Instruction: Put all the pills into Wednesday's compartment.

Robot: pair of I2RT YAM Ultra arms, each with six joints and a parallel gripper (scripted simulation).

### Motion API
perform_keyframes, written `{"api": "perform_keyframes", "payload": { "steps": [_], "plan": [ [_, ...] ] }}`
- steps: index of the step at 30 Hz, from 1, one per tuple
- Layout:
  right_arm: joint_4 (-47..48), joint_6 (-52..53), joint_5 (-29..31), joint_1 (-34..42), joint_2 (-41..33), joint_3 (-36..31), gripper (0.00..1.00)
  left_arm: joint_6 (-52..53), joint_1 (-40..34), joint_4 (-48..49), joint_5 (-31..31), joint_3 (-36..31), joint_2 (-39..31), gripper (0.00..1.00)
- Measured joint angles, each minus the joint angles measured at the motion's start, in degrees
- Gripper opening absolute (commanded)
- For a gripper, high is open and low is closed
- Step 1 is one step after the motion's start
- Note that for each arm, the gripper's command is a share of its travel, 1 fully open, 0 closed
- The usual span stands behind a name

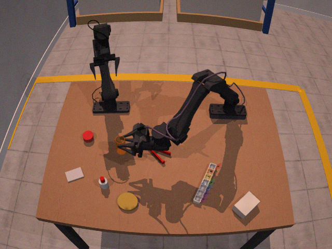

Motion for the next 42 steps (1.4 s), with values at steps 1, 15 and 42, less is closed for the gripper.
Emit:
{"api": "perform_keyframes", "payload": {
  "steps": [1, 15, 42],
  "plan": [
    [0.0, 0.0, 0.0, 0.0, 0.0, 0.0, 1.0, 0.2, 0.0, -0.2, 0.1, 0.1, 0.0, 0.36],
    [0.0, 0.0, 0.0, 0.0, 0.0, 0.0, 1.0, -4.8, -6.5, 10.4, -21.8, -13.4, -1.8, 0.36],
    [0.0, 0.0, 0.0, 0.0, 0.0, 0.0, 1.0, -8.4, -10.0, 21.7, -38.2, -15.6, 3.9, 0.36]
  ]
}}
